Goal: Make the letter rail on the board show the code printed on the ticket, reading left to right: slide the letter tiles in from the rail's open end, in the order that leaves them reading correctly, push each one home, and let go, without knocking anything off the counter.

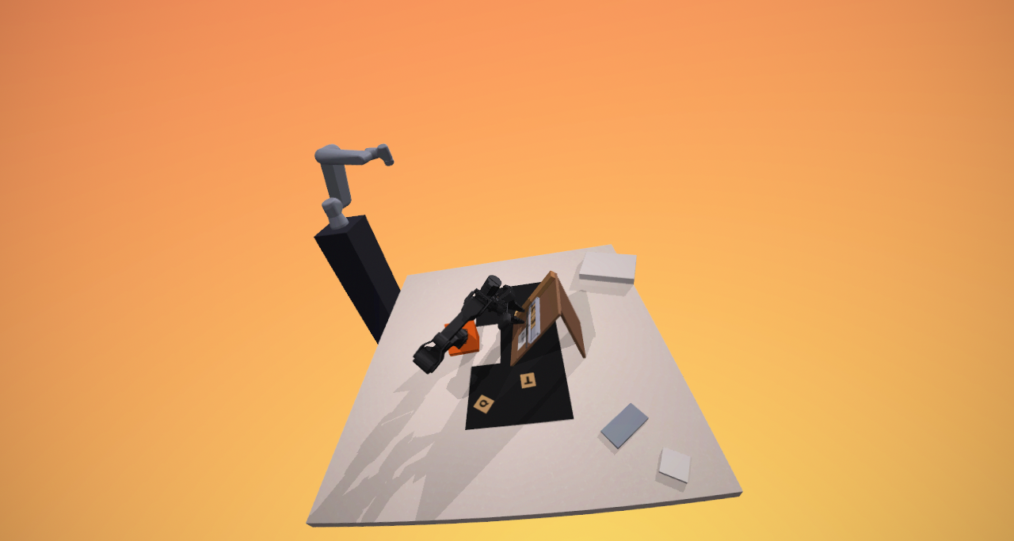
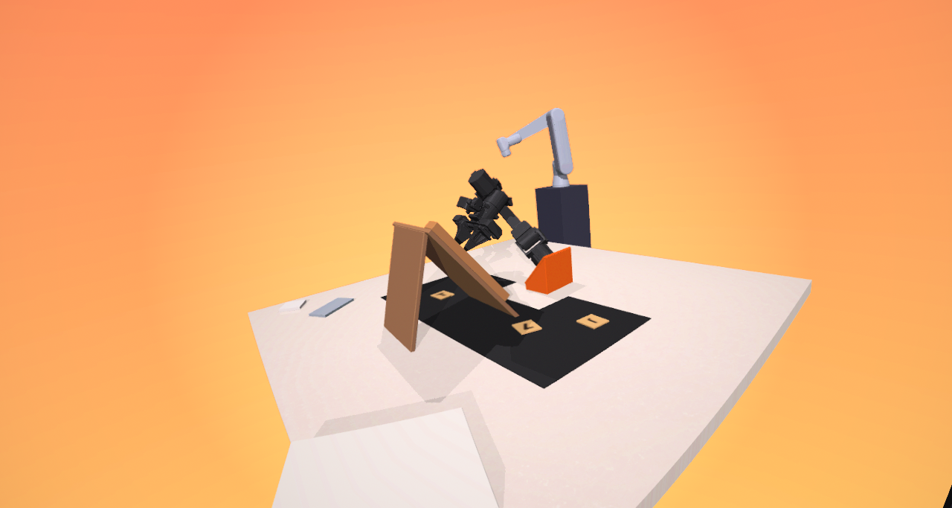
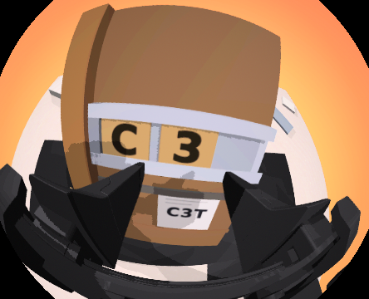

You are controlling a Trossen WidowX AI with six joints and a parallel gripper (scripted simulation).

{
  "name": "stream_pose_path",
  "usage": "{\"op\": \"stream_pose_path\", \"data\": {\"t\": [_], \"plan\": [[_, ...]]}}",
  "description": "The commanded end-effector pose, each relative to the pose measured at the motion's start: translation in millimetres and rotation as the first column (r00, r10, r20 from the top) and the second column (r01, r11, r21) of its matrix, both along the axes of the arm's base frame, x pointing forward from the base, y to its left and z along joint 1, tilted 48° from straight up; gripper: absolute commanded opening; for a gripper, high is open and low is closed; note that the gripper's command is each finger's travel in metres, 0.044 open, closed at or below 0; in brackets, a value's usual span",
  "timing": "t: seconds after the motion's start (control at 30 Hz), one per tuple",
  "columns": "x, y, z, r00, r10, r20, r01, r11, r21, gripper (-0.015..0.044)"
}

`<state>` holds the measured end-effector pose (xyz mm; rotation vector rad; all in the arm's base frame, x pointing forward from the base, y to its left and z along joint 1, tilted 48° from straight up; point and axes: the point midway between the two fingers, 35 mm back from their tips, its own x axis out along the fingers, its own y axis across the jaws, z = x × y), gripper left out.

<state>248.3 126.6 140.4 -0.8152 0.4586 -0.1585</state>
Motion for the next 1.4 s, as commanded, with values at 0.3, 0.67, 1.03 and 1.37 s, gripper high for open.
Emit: {"op": "stream_pose_path", "data": {"t": [0.3,0.67,1.03,1.37], "plan": [[-0.1,0.3,0.5,1.0,0.0,0.0,0.0,1.0,0.0,0.0085],[-0.1,0.3,0.5,1.0,0.0,0.0,0.0,1.0,0.0,0.0],[21.3,4.9,10.5,0.967,-0.152,-0.203,0.152,0.988,-0.015,0.0],[29.9,-12.9,36.0,0.788,-0.454,-0.416,0.449,0.886,-0.116,0.0]]}}
